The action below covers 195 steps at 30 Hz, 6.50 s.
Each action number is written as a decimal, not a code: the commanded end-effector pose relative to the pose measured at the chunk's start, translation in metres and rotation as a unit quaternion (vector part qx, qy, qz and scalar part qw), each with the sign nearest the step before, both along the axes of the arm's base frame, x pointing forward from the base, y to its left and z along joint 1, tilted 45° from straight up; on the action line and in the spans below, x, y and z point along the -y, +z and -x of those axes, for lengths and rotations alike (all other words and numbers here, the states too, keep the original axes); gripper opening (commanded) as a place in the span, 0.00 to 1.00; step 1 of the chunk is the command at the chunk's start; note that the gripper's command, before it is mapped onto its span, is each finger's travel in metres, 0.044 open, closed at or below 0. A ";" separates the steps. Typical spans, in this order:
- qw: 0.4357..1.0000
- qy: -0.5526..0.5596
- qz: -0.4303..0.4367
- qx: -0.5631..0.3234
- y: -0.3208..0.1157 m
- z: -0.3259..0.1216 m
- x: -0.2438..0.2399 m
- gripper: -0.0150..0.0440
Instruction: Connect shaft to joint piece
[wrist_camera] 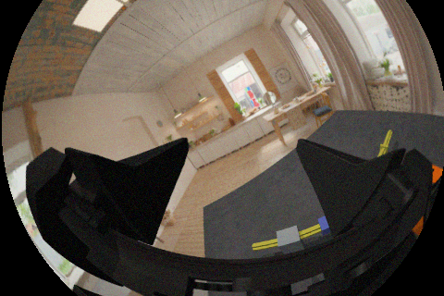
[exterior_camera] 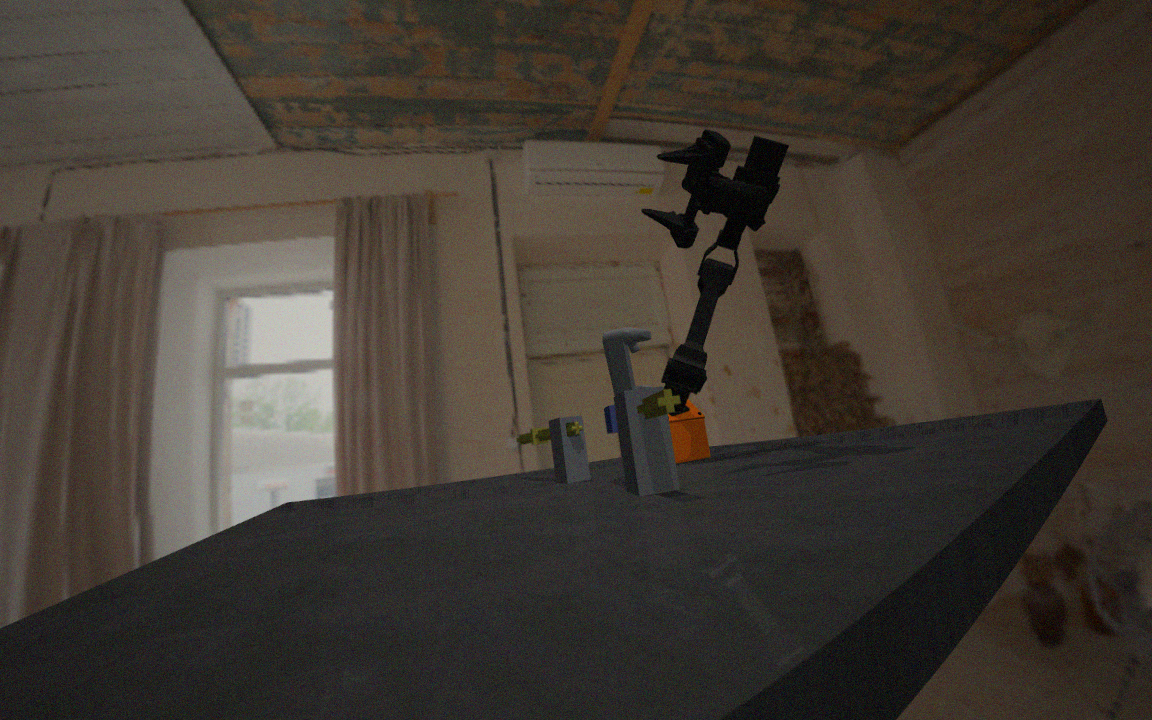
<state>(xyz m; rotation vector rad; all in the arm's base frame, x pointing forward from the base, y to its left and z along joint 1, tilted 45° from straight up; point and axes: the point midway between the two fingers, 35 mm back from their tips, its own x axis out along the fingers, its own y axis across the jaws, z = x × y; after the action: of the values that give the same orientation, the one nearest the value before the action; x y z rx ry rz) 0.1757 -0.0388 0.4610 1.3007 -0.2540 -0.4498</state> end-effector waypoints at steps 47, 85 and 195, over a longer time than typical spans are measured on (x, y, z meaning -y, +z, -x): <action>0.892 0.244 0.208 -0.319 -0.305 0.040 -0.061 1.00; 0.888 0.159 0.105 -0.419 -0.298 0.024 -0.058 1.00; 0.367 -0.239 -0.773 -0.459 -0.360 -0.002 -0.099 1.00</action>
<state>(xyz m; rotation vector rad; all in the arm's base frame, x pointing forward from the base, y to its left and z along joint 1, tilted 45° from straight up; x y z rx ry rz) 0.1768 0.0576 0.1029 2.4375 1.1558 -2.2182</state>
